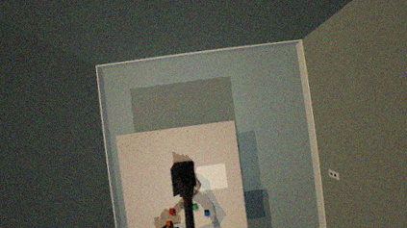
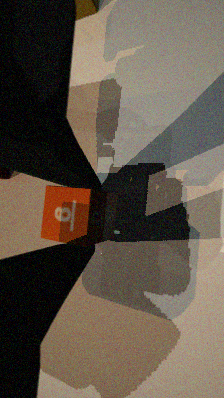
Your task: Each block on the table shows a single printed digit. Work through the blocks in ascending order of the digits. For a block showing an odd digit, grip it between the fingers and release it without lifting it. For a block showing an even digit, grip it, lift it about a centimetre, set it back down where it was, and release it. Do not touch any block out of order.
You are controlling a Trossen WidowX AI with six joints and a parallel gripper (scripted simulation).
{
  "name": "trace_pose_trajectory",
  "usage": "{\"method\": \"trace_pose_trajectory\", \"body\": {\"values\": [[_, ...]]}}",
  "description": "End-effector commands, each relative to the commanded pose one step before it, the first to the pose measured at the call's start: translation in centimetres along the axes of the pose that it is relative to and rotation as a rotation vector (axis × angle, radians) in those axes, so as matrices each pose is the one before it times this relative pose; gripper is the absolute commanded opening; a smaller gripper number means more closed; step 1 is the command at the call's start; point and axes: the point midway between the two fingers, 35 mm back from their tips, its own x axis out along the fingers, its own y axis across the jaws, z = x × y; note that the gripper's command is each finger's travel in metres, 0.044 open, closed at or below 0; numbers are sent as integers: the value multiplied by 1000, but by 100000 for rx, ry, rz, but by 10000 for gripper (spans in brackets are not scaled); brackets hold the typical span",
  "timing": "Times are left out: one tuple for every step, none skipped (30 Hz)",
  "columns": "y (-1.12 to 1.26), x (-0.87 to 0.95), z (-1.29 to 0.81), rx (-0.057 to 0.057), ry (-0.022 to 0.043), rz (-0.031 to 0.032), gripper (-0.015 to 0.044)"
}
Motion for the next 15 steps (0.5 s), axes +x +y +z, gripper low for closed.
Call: {"method": "trace_pose_trajectory", "body": {"values": [[0, -115, 48, 305, -323, 138, 120], [-3, -150, 3, 1, 0, -9, 120], [-3, -193, 2, 1, 0, -11, 120], [-3, -195, 1, 1, 1, -10, 120], [-2, -195, 0, 0, 1, -9, 120], [-2, -196, -1, 0, 1, -9, 120], [-1, -194, -2, 0, 1, -8, 120], [-1, -151, -2, 0, 1, -5, 120], [0, -90, -1, 0, 1, -3, 120], [0, -30, -1, 0, 0, -1, 120], [0, 0, 0, 0, 0, 0, 120], [0, 0, 0, 0, 0, 0, 120], [0, 0, 0, 0, 0, 0, 120], [0, 0, 0, 0, 0, 0, 120], [0, 0, 0, 0, 0, 0, 120]]}}
